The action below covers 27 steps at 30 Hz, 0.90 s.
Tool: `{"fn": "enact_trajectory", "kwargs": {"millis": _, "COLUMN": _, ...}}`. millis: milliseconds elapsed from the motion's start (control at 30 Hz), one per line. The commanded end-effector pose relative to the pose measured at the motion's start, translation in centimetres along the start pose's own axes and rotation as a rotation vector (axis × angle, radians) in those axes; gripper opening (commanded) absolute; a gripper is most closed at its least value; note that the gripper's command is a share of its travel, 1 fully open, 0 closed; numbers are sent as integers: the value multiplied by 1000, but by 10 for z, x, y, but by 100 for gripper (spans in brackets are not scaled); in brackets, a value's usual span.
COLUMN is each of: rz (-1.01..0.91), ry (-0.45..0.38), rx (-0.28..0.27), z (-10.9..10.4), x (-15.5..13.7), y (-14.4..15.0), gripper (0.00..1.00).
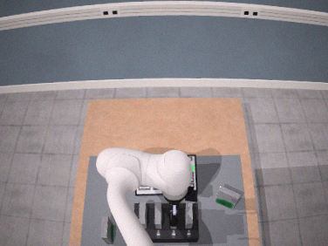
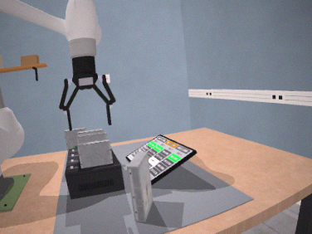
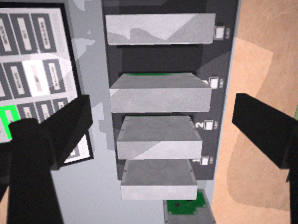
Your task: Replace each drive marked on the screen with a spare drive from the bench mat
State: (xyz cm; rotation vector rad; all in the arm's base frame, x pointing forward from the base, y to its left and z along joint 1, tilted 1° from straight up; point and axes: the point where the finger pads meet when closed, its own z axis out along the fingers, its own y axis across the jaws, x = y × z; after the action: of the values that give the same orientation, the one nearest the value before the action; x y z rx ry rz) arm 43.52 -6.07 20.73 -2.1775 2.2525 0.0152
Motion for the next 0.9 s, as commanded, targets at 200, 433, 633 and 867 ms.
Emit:
{"fn": "enact_trajectory", "kwargs": {"millis": 200, "rz": 0, "ry": 0, "rx": 1, "z": 0, "x": 0, "y": 0, "gripper": 89}}
{"fn": "enact_trajectory", "kwargs": {"millis": 433, "rz": 0, "ry": 0, "rx": 1, "z": 0, "x": 0, "y": 0, "gripper": 89}}
{"fn": "enact_trajectory", "kwargs": {"millis": 633, "rz": 0, "ry": 0, "rx": 1, "z": 0, "x": 0, "y": 0, "gripper": 89}}
{"fn": "enact_trajectory", "kwargs": {"millis": 867, "rz": 0, "ry": 0, "rx": 1, "z": 3, "x": 0, "y": 0, "gripper": 89}}
